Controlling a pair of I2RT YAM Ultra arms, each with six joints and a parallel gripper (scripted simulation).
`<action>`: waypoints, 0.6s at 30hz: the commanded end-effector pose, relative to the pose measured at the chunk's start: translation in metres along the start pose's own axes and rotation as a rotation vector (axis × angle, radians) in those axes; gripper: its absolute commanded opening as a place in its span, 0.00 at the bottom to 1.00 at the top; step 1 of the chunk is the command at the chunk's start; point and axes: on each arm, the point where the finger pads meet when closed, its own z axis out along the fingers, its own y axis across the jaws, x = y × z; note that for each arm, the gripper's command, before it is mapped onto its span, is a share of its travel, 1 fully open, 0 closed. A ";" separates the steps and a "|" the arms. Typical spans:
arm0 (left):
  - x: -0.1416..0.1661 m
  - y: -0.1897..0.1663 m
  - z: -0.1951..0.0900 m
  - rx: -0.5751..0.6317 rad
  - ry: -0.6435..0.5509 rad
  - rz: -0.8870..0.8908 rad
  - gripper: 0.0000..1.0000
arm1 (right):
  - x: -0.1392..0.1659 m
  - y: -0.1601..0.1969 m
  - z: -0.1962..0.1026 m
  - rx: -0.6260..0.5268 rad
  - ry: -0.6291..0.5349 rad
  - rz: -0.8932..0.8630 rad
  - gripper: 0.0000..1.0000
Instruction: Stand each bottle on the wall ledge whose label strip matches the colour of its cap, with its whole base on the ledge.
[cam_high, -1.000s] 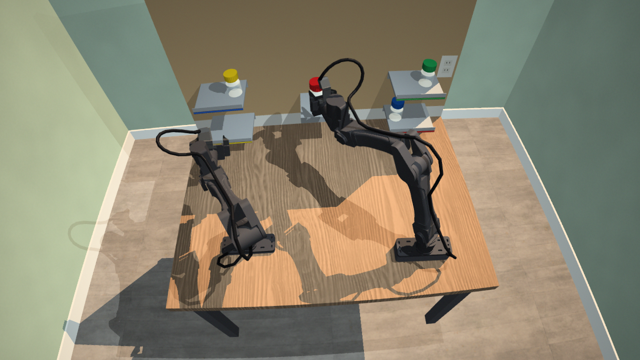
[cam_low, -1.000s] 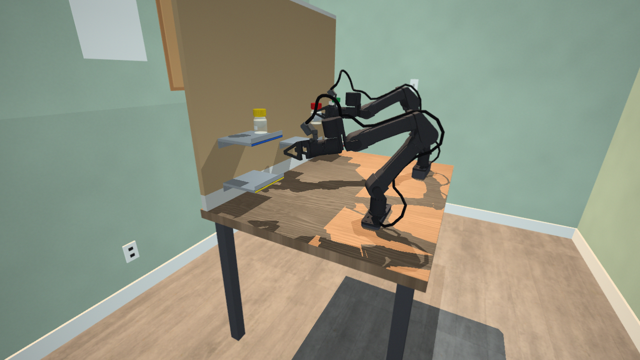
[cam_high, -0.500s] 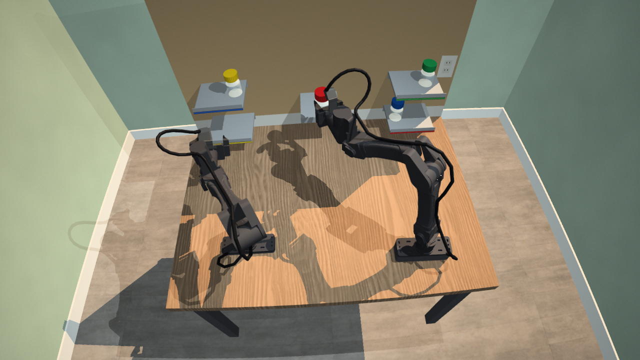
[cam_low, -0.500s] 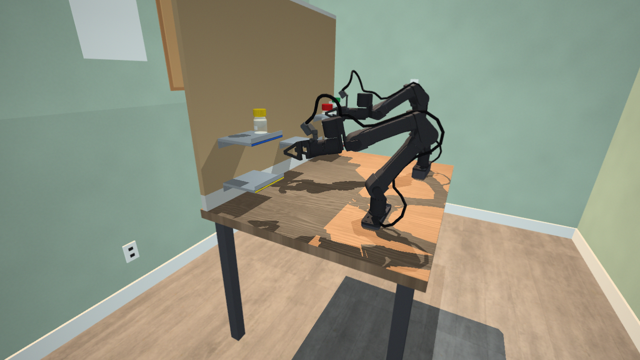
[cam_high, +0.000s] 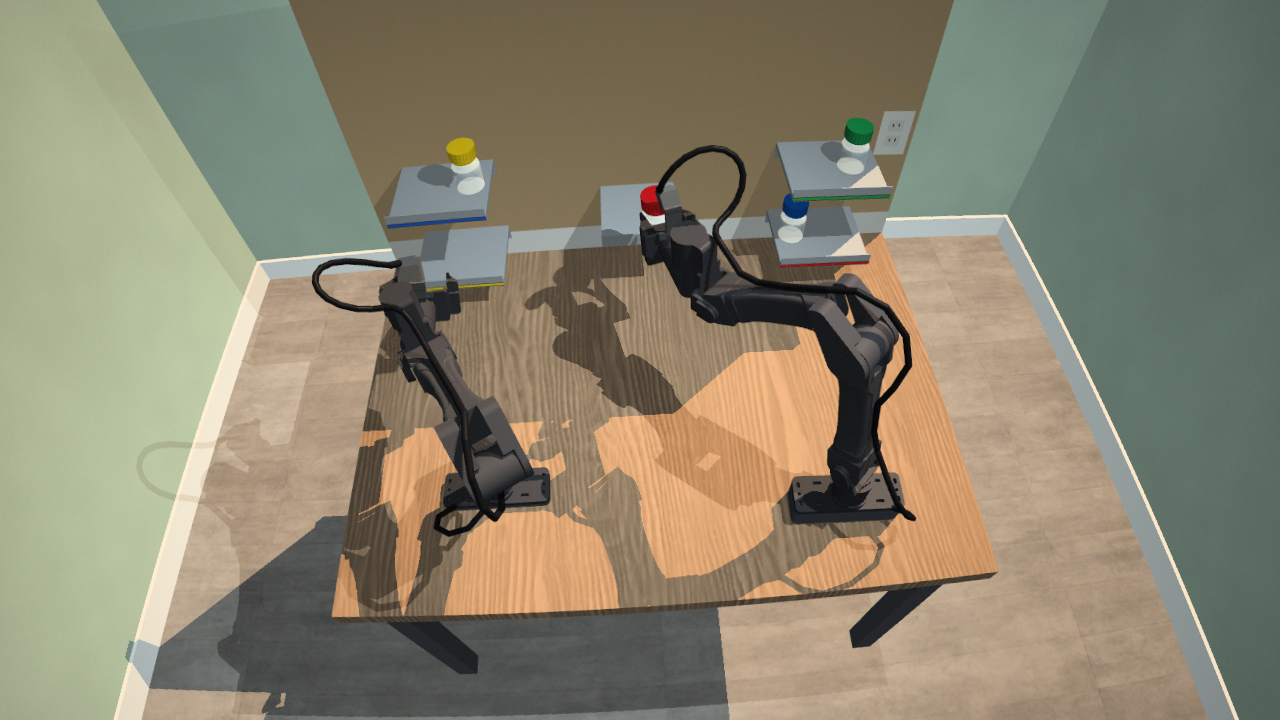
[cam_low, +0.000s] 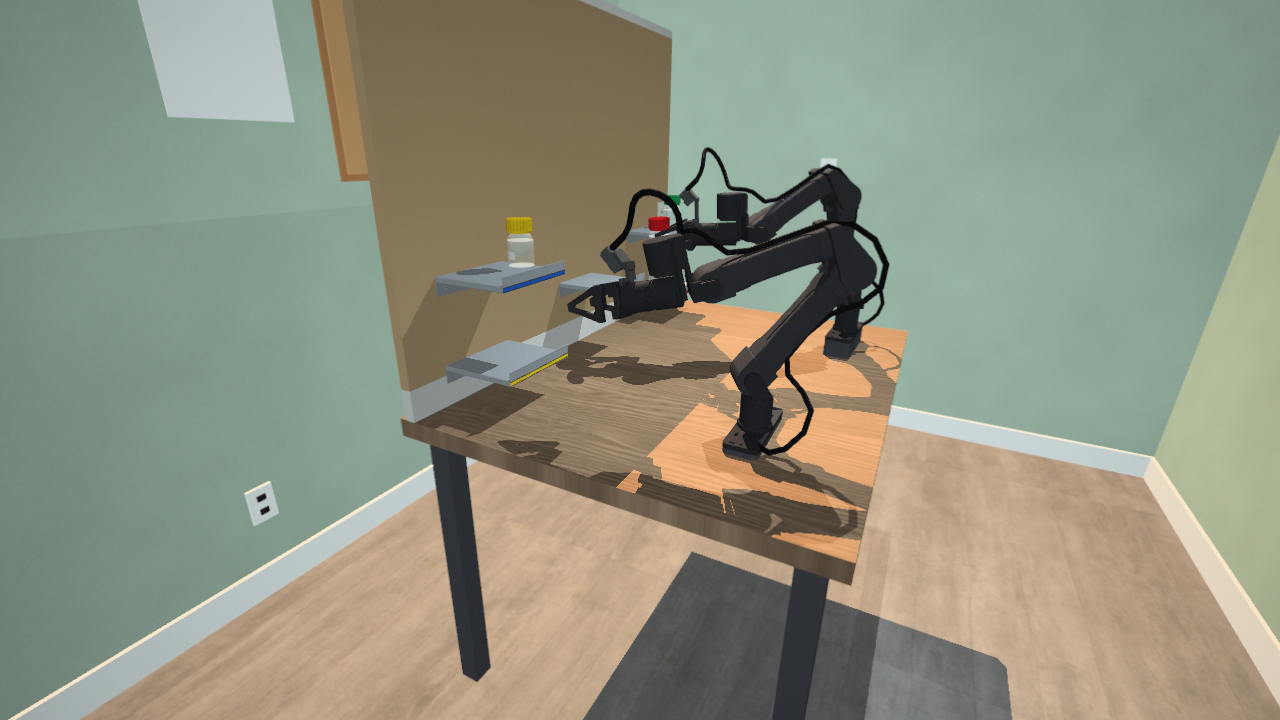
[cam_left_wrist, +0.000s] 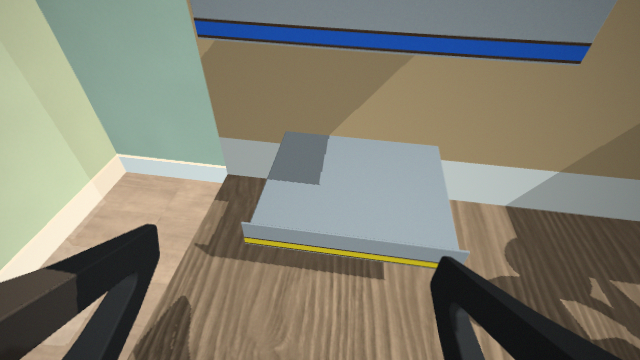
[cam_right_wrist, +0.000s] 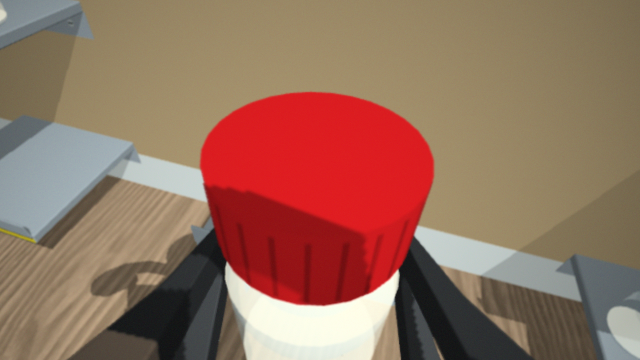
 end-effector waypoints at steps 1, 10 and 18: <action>-0.015 -0.002 -0.009 -0.009 0.024 -0.014 1.00 | -0.036 -0.007 -0.007 0.008 -0.079 0.042 0.52; -0.100 -0.025 -0.030 0.029 0.032 0.002 1.00 | -0.034 -0.003 -0.006 -0.003 -0.084 0.044 0.52; -0.151 -0.038 -0.042 0.055 -0.004 0.018 1.00 | -0.034 -0.019 -0.013 -0.061 -0.121 0.055 0.52</action>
